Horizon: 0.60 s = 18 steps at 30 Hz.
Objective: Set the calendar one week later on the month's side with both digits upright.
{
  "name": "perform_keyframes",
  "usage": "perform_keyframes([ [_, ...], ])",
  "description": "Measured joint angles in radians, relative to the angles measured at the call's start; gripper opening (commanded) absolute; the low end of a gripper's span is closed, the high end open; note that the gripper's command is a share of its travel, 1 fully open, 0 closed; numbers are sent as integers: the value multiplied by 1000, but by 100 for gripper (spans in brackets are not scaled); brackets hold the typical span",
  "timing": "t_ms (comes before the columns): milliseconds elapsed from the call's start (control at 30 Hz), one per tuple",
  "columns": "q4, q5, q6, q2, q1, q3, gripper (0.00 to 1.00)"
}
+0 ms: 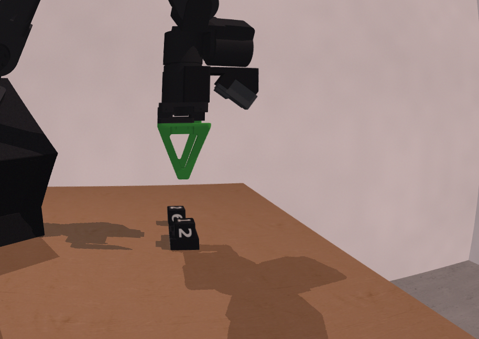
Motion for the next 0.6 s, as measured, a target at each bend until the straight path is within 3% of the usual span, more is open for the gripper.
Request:
perform_keyframes([
  [300,-1,5,-28,18,6,8,100],
  [600,0,19,-274,117,79,52,100],
])
